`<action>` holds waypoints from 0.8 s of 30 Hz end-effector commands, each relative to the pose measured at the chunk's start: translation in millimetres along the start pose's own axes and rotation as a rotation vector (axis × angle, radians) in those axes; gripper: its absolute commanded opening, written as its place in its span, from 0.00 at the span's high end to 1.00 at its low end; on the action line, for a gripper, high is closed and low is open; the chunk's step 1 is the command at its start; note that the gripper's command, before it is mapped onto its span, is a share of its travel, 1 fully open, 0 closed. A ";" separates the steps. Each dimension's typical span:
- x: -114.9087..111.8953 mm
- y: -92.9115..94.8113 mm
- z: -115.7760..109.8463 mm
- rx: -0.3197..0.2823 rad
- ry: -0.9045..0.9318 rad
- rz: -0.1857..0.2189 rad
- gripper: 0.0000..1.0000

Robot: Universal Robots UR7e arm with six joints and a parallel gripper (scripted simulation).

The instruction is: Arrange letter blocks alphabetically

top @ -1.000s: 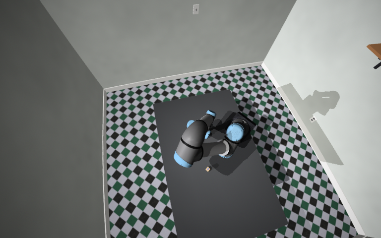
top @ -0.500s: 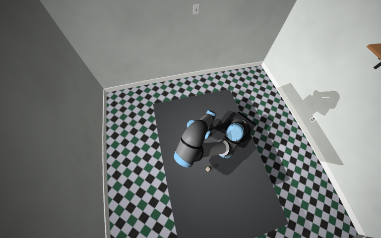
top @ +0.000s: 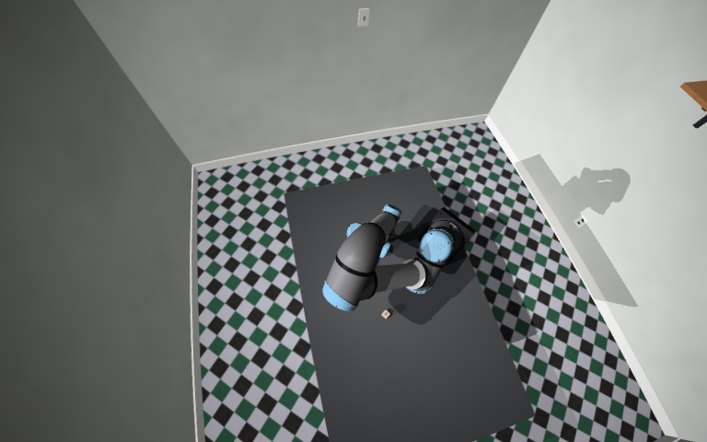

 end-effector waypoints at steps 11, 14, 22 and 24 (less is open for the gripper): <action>0.2 -0.2 -0.1 0.000 0.000 -0.001 0.19; 0.2 -0.2 -0.1 0.000 0.000 -0.001 0.19; 0.2 -0.2 -0.1 0.000 0.000 -0.001 0.13; 0.2 -0.2 -0.1 0.000 0.000 -0.001 0.13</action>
Point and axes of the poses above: the point where the finger pads meet when closed, its own y axis out along the fingers, its own x axis across the jaws, z = x × y, the point moved 10 cm from there along -y, back along the fingers, and after that the axes turned 15 degrees about y, right-handed, at the moved point
